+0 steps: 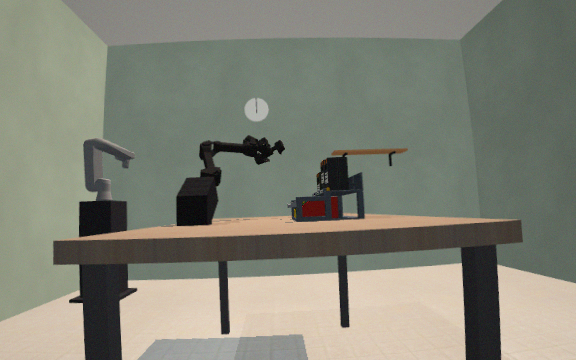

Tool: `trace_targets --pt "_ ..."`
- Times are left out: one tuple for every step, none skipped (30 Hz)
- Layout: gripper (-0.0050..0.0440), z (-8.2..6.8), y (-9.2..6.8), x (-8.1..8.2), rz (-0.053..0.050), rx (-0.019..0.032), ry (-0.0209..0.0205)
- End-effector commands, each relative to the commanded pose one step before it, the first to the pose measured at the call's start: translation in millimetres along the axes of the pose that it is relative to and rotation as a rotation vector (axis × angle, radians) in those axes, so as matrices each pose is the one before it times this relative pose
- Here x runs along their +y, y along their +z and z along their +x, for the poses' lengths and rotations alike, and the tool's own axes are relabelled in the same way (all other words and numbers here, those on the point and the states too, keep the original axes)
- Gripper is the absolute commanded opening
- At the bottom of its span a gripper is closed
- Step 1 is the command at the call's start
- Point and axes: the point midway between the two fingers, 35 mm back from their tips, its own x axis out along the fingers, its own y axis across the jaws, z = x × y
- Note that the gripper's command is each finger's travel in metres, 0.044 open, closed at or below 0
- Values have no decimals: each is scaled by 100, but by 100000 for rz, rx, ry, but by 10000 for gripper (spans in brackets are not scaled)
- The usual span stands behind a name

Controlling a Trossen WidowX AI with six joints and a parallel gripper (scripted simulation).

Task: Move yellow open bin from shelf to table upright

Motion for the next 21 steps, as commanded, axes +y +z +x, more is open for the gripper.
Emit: trace_targets --pt "400 -57 671 414 -886 -1164 627" --pt "400 0 0 0 0 0 0" --pt "400 0 0 0 0 0 0" --pt "400 0 0 0 0 0 0" --pt "400 0 0 0 0 0 0" --pt "400 0 0 0 0 0 0" --pt "400 0 0 0 0 0 0" --pt "400 0 0 0 0 0 0" --pt "400 0 0 0 0 0 0" --pt "400 0 0 0 0 0 0" --pt "400 0 0 0 0 0 0" --pt "400 0 0 0 0 0 0" --pt "400 0 0 0 0 0 0" --pt "400 0 0 0 0 0 0" --pt "400 0 0 0 0 0 0" --pt "400 0 0 0 0 0 0" --pt "400 0 0 0 0 0 0" --pt "440 0 0 0 0 0 0" --pt "440 0 0 0 0 0 0" --pt "440 0 0 0 0 0 0" --pt "440 0 0 0 0 0 0"
